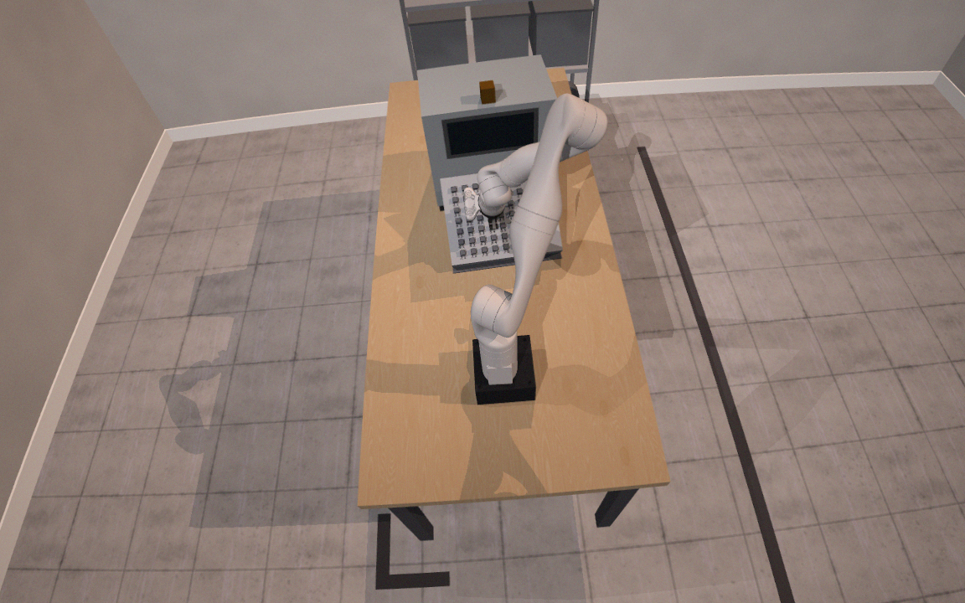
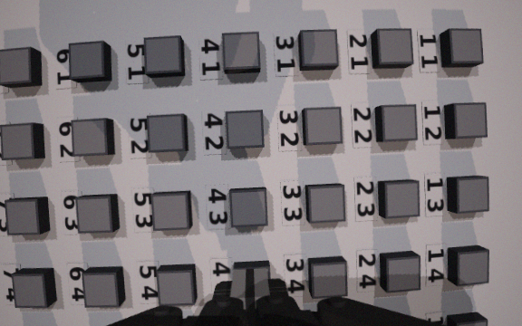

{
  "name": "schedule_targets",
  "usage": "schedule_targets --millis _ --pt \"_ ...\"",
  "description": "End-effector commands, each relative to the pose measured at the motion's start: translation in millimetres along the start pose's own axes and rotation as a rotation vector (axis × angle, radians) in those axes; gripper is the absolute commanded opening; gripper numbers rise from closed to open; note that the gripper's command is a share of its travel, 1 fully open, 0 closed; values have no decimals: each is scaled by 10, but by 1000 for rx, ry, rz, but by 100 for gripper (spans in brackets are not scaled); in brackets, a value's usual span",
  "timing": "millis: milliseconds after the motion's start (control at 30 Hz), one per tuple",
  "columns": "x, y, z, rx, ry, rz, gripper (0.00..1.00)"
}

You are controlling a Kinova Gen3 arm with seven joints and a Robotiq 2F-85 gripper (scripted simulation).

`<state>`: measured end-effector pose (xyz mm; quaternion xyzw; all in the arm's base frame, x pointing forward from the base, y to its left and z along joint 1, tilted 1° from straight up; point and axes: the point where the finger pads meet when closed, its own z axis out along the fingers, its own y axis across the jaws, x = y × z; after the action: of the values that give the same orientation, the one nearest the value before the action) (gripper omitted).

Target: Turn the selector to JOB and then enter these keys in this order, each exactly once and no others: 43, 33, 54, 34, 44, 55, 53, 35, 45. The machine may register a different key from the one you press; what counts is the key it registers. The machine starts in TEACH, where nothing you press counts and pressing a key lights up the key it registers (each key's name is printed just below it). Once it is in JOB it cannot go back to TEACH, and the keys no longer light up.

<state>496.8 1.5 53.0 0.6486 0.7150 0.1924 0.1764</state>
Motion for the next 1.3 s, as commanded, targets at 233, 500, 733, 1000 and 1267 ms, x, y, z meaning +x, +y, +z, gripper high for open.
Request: schedule_targets --millis 233,500,733,1000,1267 --pt "1 6 -2 -1 0 0 10" --pt "1 6 -2 -1 0 0 10" --pt "1 6 7 -1 0 0 10" --pt "1 6 25 -1 0 0 10" --pt "1 6 57 -1 0 0 10"
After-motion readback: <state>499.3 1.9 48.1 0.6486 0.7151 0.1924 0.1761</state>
